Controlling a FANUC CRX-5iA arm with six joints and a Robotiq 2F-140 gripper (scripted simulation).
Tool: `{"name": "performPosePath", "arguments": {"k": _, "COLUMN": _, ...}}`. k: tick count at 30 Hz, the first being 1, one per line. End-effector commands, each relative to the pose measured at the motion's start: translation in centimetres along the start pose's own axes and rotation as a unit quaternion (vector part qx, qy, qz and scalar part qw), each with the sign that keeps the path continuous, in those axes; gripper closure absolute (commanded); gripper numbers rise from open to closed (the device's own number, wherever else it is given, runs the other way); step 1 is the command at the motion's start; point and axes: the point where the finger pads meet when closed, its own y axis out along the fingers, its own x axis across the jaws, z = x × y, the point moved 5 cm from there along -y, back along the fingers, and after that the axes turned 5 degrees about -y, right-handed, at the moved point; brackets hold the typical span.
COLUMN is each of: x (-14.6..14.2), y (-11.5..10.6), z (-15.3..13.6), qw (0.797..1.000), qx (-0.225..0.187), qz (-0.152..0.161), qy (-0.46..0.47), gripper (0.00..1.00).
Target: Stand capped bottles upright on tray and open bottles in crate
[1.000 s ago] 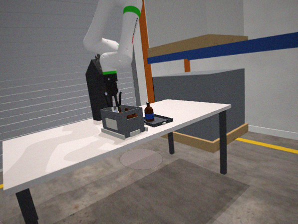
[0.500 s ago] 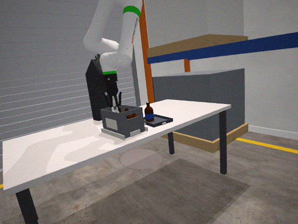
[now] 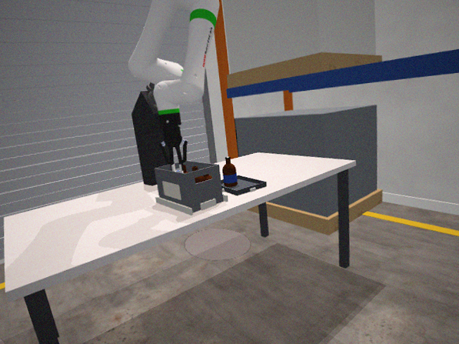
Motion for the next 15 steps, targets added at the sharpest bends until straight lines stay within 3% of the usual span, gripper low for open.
{"name": "performPosePath", "arguments": {"k": 1, "x": 0.0, "y": 0.0, "z": 0.0, "qw": 1.000, "qx": 0.000, "qz": 0.000, "qy": 0.000, "gripper": 1.00}}
{"name": "performPosePath", "arguments": {"k": 11, "x": 0.0, "y": 0.0, "z": 0.0, "qw": 1.000, "qx": 0.000, "qz": 0.000, "qy": 0.000, "gripper": 1.00}}
{"name": "performPosePath", "arguments": {"k": 15, "x": 0.0, "y": -1.3, "z": 0.0, "qw": 1.000, "qx": 0.000, "qz": 0.000, "qy": 0.000, "gripper": 1.00}}
